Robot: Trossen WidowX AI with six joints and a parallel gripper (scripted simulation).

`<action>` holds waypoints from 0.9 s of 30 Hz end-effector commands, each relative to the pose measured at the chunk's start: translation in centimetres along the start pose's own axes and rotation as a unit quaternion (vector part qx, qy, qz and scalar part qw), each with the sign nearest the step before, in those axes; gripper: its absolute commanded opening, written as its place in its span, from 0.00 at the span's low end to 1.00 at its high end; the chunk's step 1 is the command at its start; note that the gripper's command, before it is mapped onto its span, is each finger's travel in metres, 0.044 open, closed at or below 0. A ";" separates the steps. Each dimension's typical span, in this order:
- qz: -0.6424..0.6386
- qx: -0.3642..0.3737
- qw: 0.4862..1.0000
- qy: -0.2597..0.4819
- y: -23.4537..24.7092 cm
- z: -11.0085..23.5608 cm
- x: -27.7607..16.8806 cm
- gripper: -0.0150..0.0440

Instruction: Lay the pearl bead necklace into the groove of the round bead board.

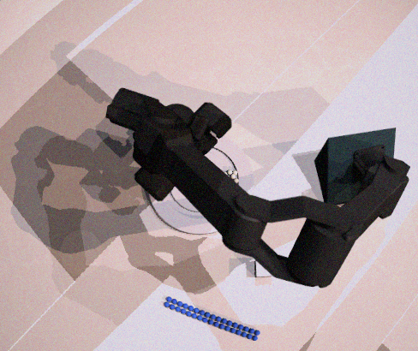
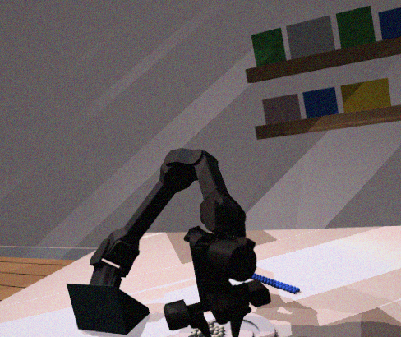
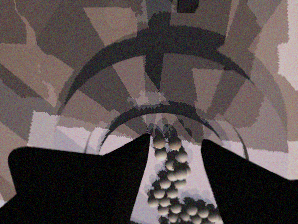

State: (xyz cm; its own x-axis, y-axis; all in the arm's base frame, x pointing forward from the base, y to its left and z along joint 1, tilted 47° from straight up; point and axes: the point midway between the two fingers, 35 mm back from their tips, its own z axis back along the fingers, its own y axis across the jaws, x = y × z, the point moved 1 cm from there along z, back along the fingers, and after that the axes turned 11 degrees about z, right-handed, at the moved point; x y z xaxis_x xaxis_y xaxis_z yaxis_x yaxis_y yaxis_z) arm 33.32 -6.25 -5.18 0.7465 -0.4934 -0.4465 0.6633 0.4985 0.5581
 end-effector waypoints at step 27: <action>0.000 0.000 1.000 0.000 0.0 0.0 0.0 0.25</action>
State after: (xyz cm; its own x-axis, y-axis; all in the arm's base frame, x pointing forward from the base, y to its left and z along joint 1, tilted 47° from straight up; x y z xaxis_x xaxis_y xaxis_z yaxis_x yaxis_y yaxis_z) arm 33.32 -6.24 -5.14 0.7463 -0.4929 -0.4473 0.6636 0.4989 0.5574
